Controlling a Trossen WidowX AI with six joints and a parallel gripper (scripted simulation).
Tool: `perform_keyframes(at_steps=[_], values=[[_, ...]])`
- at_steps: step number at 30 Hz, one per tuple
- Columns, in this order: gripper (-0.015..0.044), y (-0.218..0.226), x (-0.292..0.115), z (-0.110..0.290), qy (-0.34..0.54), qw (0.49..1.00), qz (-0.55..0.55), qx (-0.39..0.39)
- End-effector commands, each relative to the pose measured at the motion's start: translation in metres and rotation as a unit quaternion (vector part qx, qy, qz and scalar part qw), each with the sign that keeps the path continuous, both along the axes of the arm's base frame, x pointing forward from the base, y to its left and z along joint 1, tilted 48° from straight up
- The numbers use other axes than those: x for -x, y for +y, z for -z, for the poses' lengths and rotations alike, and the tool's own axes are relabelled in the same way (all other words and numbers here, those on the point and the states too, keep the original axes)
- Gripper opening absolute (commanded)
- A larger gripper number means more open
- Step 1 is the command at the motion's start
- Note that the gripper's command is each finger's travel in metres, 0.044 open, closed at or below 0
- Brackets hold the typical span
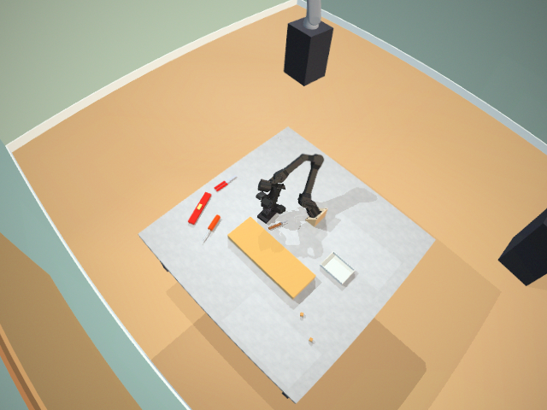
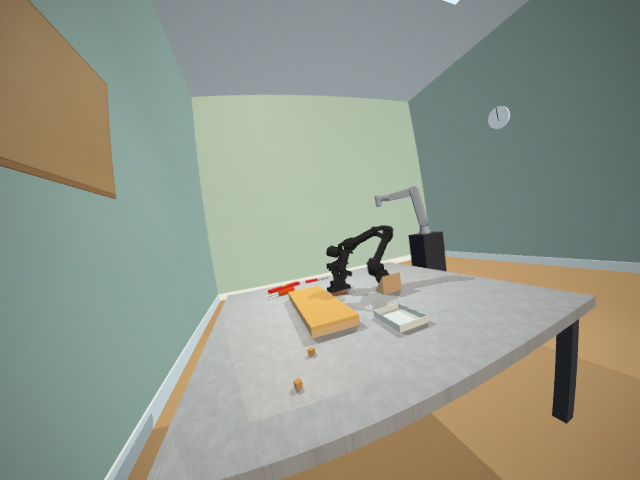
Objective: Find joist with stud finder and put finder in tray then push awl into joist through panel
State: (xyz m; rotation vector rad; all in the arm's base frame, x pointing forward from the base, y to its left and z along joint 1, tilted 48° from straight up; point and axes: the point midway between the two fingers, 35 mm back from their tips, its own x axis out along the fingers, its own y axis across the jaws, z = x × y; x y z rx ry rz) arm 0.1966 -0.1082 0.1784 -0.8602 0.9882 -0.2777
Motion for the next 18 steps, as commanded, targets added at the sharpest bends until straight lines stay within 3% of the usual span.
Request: perform_keyframes(at_steps=[1,18], values=[[0.0004,0.006,-0.001,-0.004,0.001,1.0,0.0,-0.007],[0.0,0.042,0.003,-0.028,0.015,1.0,0.007,-0.022]])
